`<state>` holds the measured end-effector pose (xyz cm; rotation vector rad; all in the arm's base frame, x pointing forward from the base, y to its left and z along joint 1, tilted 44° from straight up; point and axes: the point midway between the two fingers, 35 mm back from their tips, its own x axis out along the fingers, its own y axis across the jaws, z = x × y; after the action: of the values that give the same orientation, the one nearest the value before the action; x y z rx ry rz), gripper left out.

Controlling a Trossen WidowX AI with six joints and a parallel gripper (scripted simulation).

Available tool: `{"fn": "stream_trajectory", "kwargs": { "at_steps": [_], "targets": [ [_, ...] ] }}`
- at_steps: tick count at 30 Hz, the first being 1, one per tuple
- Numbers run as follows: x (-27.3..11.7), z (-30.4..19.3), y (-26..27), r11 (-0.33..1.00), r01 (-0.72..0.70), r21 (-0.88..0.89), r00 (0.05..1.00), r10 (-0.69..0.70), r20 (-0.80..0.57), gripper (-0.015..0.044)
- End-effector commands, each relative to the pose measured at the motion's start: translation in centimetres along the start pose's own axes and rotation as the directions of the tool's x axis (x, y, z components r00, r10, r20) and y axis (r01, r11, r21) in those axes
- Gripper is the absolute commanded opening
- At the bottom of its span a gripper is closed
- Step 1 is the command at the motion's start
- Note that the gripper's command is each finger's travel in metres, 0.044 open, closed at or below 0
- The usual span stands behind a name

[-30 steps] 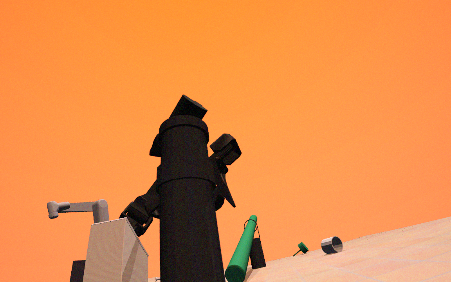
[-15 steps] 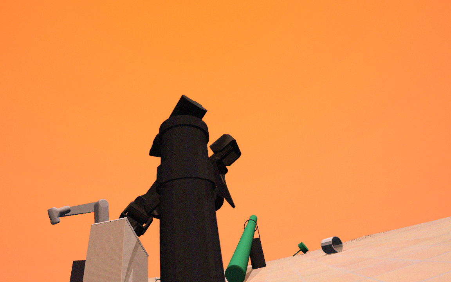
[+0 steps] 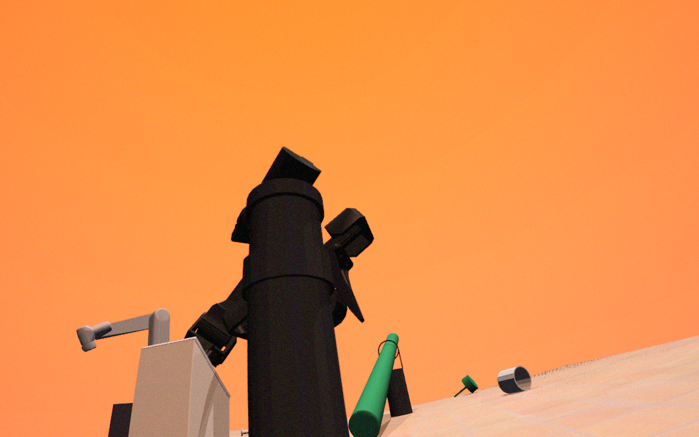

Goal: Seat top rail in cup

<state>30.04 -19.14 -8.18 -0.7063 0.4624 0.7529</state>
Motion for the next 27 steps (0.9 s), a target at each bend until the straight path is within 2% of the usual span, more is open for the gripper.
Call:
{"fn": "stream_trajectory", "kwargs": {
  "at_steps": [1,11,19,24,27],
  "targets": [
    [0.0,0.0,0.0,1.0,0.0,0.001,1.0,0.0,0.0,0.0184],
    [-1.3,1.5,-0.9,1.0,0.0,0.002,1.0,0.0,0.0,0.044],
    [-3.3,3.8,-1.9,1.0,0.001,0.005,1.0,-0.001,0.001,0.044],
    [-3.2,3.6,-2.1,1.0,0.002,0.015,1.0,-0.002,-0.001,0.044],
    [-4.5,5.2,-2.9,0.971,0.001,0.237,1.0,-0.001,0.002,0.044]
  ]
}}
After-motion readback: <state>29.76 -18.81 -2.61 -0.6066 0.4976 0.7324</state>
